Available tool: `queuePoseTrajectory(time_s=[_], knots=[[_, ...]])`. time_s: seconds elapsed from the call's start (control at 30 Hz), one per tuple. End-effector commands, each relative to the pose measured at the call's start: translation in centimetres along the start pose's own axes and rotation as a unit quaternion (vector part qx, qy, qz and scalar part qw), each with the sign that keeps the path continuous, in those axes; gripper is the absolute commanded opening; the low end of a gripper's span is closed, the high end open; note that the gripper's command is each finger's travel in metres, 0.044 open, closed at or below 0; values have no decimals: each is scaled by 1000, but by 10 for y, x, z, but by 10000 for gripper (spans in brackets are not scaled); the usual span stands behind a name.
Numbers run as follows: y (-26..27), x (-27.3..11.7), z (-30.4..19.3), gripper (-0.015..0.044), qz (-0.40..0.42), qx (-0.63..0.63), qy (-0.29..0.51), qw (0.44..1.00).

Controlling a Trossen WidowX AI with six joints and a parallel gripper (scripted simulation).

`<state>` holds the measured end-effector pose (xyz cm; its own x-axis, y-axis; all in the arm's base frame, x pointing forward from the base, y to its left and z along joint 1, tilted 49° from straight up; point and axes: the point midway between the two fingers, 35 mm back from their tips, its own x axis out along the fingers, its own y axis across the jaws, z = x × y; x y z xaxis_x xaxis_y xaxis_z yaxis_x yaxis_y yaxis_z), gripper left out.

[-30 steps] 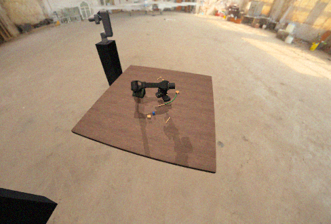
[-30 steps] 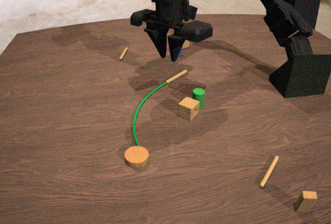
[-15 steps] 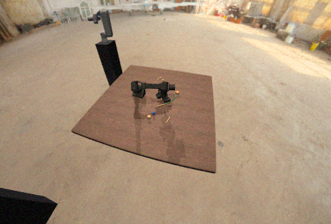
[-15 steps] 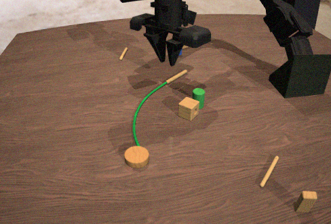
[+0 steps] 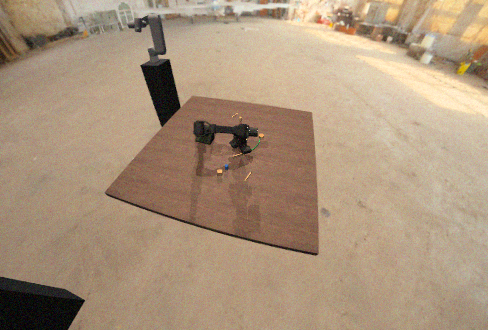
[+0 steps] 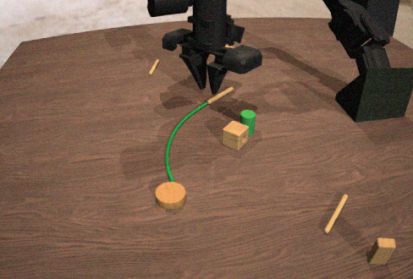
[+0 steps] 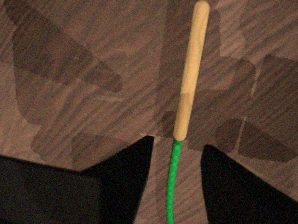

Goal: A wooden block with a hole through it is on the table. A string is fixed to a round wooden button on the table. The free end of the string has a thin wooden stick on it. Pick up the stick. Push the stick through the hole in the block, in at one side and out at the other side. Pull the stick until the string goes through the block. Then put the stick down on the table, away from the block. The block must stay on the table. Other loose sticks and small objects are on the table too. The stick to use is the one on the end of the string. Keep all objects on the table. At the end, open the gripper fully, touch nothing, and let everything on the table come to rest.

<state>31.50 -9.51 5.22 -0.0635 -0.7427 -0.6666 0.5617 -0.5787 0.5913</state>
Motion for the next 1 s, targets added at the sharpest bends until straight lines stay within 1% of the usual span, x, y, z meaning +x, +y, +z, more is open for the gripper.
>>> queuePoseTrajectory(time_s=[0.0, 0.33, 0.7, 0.87, 0.97], knots=[[-2, 10, 2, 125, 1, -5, -4, 1000], [-2, 24, 3, 125, 2, -5, -5, 1000], [-2, 25, 4, 125, 2, -5, -5, 1000], [-1, 23, 3, 0, 1, -1, -3, 1000], [-1, 23, 3, 0, 1, -1, -3, 1000]])
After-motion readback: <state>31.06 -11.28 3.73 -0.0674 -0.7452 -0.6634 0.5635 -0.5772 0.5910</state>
